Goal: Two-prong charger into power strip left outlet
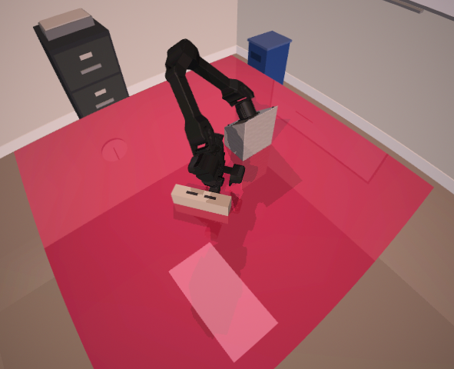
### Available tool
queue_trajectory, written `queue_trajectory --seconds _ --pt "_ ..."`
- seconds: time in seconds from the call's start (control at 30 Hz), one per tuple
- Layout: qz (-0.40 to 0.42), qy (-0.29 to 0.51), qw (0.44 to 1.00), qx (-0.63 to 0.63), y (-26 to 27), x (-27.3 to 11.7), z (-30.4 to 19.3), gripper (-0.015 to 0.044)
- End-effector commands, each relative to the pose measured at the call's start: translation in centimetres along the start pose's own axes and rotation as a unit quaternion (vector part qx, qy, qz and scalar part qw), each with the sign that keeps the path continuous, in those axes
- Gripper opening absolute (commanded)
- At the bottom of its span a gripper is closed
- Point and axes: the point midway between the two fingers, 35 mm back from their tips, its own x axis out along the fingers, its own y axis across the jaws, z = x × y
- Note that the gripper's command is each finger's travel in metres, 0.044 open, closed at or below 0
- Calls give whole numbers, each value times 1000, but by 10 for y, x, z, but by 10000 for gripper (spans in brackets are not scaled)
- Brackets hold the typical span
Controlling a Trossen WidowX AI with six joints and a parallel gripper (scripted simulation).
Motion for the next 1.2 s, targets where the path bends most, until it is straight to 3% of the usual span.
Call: queue_trajectory --seconds 0.0,0.57,0.9,1.17 --pt "0 1 1000 -2 0 0 -6 440" --pt "0 -4 1000 1 0 0 -18 440" --pt "-15 -278 959 56 3 -72 -6 440" --pt "-15 -297 953 59 3 -77 -6 440"
